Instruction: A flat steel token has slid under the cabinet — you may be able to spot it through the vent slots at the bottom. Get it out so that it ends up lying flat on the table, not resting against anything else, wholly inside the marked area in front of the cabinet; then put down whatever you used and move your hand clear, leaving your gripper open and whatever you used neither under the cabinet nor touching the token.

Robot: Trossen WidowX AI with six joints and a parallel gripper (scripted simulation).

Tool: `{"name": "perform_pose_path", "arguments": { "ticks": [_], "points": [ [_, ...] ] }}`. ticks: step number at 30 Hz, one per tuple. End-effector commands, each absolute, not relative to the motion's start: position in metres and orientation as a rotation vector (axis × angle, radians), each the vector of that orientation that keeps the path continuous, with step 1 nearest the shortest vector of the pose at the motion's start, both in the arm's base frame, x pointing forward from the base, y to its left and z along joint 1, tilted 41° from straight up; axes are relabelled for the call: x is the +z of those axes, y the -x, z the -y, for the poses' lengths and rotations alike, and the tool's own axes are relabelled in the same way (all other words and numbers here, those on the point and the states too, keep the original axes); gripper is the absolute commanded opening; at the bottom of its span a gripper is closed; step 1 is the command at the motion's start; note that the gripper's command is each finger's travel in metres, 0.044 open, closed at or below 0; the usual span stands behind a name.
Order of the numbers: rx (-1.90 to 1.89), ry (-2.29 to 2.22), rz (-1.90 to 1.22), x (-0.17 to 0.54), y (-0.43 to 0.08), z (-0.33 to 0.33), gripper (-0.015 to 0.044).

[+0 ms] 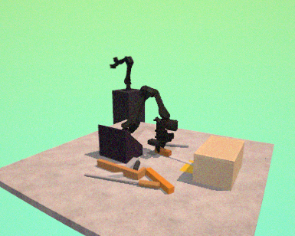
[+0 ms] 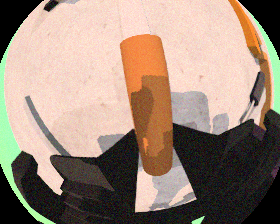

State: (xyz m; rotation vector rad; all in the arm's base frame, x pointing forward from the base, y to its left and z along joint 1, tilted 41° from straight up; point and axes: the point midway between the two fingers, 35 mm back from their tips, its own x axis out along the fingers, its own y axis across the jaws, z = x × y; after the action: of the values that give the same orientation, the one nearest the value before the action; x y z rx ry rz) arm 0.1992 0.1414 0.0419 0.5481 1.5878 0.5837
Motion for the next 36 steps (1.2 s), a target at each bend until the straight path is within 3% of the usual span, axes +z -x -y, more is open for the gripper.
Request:
{"name": "perform_pose_path", "arguments": {
  "ticks": [1, 2, 9, 14, 17, 32, 36],
  "points": [
    [0.616, -0.52, -1.567, 0.0435, -0.1995, -0.1418, 0.0],
    [0.615, -0.521, -1.568, 0.0435, -0.1995, -0.1417, 0.0],
    [0.6, -0.532, -1.58, 0.0421, -0.199, -0.1416, 0.0184],
    [0.601, -0.533, -1.58, 0.0422, -0.1991, -0.1417, 0.02],
    [0.601, -0.535, -1.576, 0.0421, -0.199, -0.1416, 0.027],
    [0.599, -0.538, -1.576, 0.0386, -0.1966, -0.1439, 0.027],
    [0.601, -0.534, -1.575, 0.0402, -0.1983, -0.1427, 0.0165]
  ]
}}
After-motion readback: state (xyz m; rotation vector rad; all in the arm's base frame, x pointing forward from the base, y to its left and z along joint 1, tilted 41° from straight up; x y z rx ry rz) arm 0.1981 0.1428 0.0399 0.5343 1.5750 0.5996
